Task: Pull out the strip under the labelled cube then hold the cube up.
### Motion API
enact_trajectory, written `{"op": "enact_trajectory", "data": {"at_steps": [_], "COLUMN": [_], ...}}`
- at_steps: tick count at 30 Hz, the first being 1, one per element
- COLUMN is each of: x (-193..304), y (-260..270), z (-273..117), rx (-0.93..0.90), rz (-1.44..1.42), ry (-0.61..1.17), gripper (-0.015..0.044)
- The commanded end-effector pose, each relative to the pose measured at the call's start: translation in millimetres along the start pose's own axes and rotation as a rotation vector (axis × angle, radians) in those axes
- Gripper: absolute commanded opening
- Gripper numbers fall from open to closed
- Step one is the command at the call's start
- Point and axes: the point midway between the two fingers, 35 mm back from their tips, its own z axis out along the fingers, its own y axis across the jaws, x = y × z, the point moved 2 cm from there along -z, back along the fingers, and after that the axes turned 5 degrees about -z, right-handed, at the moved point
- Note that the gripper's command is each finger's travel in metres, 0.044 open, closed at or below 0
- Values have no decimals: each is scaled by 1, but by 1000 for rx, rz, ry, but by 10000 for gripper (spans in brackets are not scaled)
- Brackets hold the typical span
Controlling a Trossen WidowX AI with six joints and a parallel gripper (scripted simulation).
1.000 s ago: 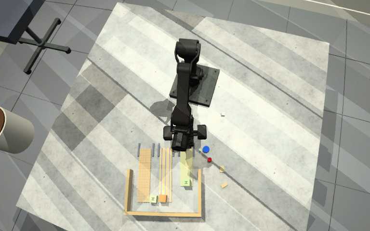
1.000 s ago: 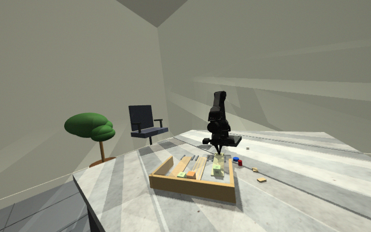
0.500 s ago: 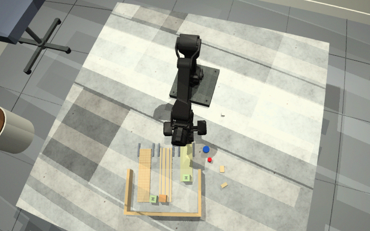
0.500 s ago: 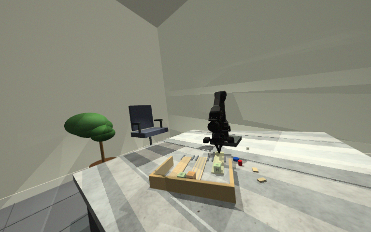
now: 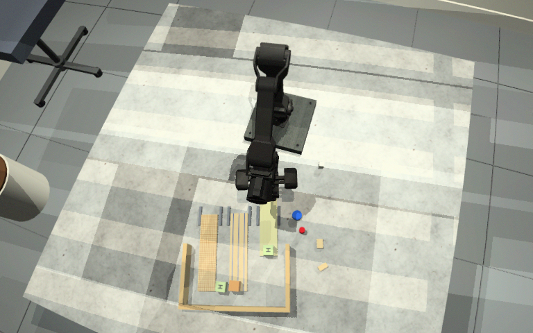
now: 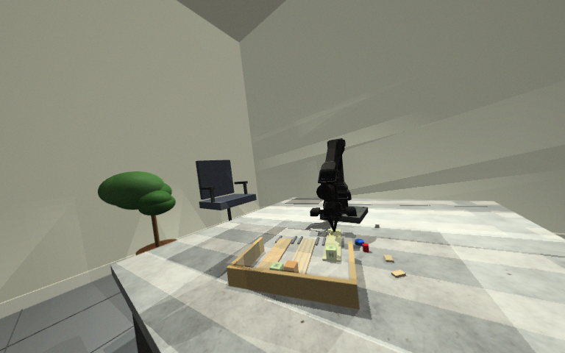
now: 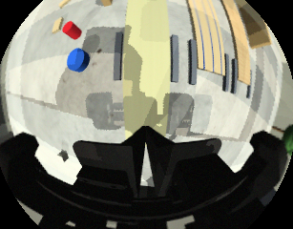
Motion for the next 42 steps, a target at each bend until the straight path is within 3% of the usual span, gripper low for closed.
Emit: {"op": "enact_trajectory", "data": {"at_steps": [1, 42], "x": [15, 62], "y": [3, 8], "z": [6, 5], "rx": [-7, -7], "rz": [-6, -6], "ry": [37, 40], "gripper": [0, 0]}}
